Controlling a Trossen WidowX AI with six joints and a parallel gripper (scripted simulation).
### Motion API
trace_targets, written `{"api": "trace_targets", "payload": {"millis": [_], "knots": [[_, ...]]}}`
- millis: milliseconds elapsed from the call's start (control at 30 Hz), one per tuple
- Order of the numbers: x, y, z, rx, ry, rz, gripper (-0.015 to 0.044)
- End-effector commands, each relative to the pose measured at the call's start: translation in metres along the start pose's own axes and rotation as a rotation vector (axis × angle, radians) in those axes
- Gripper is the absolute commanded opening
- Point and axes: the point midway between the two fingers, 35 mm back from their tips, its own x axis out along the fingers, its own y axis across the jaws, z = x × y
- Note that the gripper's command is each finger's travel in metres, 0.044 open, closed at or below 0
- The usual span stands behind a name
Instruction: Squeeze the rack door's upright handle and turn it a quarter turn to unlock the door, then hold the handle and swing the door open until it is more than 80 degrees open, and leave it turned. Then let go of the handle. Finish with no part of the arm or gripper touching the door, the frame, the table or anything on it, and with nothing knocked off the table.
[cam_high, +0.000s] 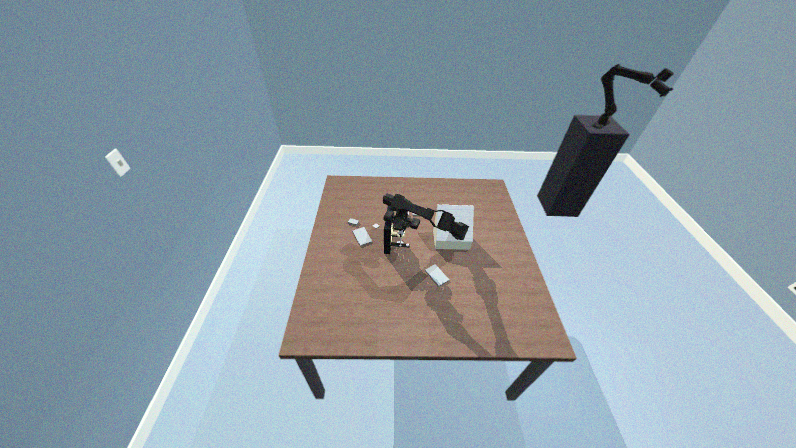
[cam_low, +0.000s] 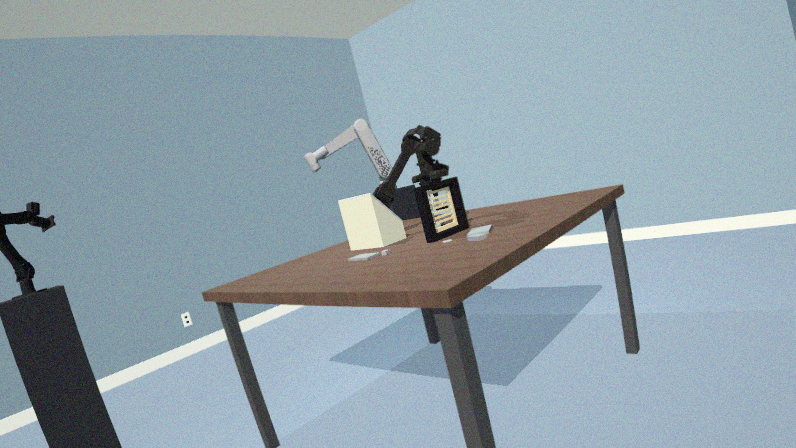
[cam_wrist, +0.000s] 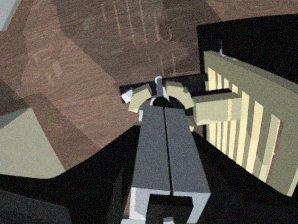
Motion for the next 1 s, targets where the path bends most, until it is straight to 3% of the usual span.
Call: {"api": "trace_targets", "payload": {"millis": [0,300,633,967], "knots": [[0.0001,-0.0001,-0.0004,-0.197,0.001,-0.001,0.0025],[0.0001,-0.0001,-0.0004,-0.607,0.002,-0.001,0.0025],[0.0001,-0.0001,-0.0004,-0.615,0.002,-0.001,0.0025],[0.0001,-0.0001,-0.0004,-0.615,0.002,-0.001,0.0288]]}}
